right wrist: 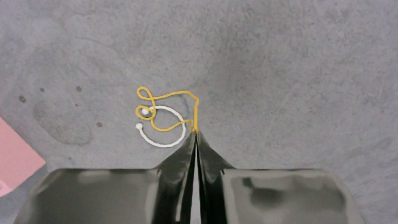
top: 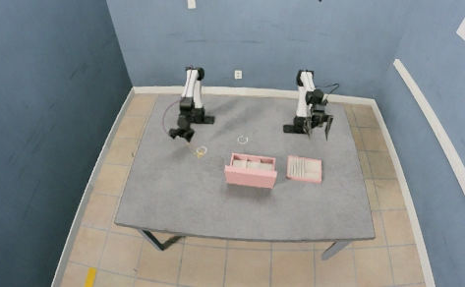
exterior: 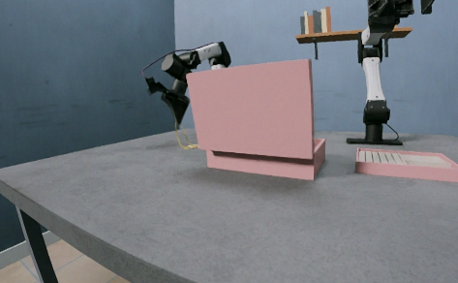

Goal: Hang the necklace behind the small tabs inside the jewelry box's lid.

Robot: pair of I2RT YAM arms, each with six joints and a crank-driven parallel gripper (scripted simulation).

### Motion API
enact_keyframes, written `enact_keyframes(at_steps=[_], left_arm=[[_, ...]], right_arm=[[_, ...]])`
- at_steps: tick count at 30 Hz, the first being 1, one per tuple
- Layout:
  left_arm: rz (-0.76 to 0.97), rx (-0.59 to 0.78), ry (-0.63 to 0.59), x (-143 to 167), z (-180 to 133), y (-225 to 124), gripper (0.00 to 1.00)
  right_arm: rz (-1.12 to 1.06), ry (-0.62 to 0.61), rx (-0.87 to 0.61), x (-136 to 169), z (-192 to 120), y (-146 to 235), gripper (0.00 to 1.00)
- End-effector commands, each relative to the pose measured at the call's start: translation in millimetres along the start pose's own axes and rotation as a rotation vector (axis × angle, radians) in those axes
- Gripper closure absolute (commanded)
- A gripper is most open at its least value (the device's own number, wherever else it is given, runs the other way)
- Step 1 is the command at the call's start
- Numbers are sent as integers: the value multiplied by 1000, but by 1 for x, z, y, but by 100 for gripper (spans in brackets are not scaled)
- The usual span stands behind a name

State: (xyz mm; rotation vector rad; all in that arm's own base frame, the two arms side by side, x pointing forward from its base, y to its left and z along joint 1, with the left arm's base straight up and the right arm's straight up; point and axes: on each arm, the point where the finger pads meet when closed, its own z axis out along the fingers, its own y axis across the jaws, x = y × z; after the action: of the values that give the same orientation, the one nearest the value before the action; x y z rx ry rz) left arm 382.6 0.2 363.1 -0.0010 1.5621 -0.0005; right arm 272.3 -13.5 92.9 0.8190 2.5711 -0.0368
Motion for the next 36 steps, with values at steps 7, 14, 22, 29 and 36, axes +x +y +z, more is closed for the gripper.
enact_keyframes(at_steps=[7, 14, 22, 29, 36], left_arm=[[5, -10, -23, -9, -4, 3, 0], [5, -10, -23, -9, -4, 3, 0], [5, -10, -23, -9, -4, 3, 0], [5, -10, -23, -9, -4, 3, 0], [5, -10, -23, -9, -4, 3, 0]], right_arm=[[-149, -89, -29, -10, -9, 1, 100], [-218, -117, -34, -12, -11, 0, 100], [-326, -155, -39, -13, -13, 0, 100], [-422, -192, -41, -15, -16, 0, 100], [-483, -219, -39, -18, -19, -1, 100]])
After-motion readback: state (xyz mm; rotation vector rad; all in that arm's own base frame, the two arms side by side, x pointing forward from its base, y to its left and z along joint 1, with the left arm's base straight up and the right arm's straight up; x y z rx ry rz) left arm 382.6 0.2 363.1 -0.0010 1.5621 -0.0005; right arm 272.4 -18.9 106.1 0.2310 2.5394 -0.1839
